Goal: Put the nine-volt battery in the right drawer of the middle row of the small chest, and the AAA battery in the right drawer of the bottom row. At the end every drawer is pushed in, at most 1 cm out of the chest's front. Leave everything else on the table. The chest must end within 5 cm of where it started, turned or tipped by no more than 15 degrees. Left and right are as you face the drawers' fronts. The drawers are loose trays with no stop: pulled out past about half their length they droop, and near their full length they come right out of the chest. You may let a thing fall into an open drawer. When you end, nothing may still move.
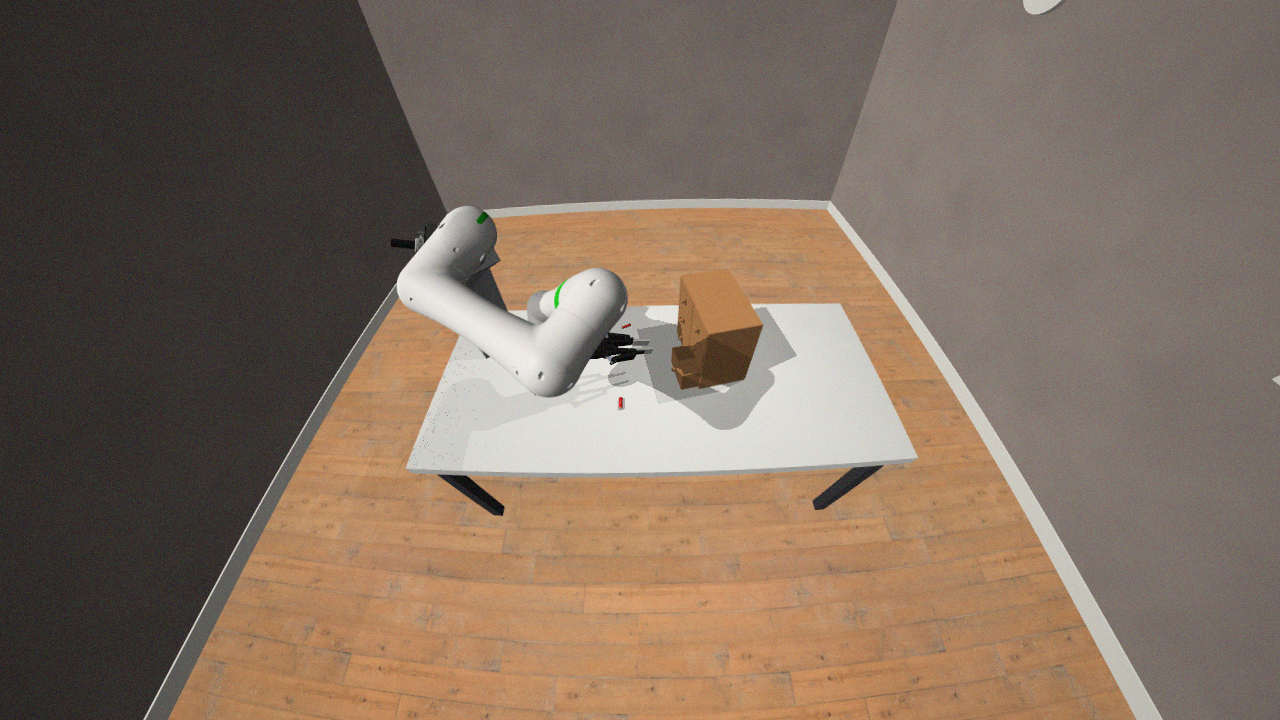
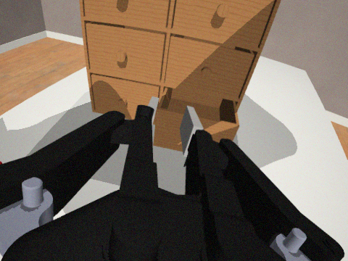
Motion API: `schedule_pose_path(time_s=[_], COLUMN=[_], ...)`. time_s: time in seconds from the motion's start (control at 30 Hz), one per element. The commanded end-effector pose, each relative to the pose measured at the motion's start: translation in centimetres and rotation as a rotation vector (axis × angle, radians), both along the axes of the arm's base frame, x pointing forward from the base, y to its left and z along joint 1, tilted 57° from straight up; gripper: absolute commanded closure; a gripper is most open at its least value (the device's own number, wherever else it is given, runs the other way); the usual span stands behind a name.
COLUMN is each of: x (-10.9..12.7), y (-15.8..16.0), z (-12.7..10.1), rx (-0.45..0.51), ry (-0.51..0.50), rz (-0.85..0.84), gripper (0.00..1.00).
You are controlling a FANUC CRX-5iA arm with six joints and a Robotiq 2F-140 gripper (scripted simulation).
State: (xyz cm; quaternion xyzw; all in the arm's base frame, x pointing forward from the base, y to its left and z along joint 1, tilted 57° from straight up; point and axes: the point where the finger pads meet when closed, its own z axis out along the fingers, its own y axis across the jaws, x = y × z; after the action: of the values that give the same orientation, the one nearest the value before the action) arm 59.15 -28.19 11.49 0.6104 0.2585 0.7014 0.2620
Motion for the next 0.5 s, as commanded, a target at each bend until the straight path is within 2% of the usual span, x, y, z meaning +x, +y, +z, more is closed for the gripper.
schedule_pose_path(time_s=[0.0, 0.07, 0.1, 0.13, 0.17, 0.2, 0.23, 0.27, 0.3, 0.33, 0.37, 0.4, 0.43, 0.47], x=[1.1, 2.0, 2.0, 2.3, 2.3, 2.4, 2.4, 2.2, 2.2, 1.9, 1.9, 1.2, 1.2, 0.4], y=[2.2, 5.4, 5.4, 7.2, 7.2, 9.0, 9.0, 10.9, 10.9, 12.7, 12.7, 14.3, 14.3, 15.7], z=[-1.2, -3.0, -3.0, -4.0, -4.0, -5.2, -5.2, -6.5, -6.5, -7.9, -7.9, -9.3, -9.3, -10.7], rx=[0.051, 0.114, 0.114, 0.146, 0.146, 0.178, 0.178, 0.208, 0.208, 0.234, 0.234, 0.257, 0.257, 0.274], ry=[0.073, 0.18, 0.18, 0.245, 0.245, 0.318, 0.318, 0.398, 0.398, 0.484, 0.484, 0.574, 0.574, 0.666], rz=[0.058, 0.125, 0.125, 0.158, 0.158, 0.188, 0.188, 0.214, 0.214, 0.232, 0.232, 0.242, 0.242, 0.24], gripper=[0.8, 0.8, 0.8, 0.8, 0.8, 0.8, 0.8, 0.8, 0.8, 0.8, 0.8, 0.8, 0.8, 0.8])
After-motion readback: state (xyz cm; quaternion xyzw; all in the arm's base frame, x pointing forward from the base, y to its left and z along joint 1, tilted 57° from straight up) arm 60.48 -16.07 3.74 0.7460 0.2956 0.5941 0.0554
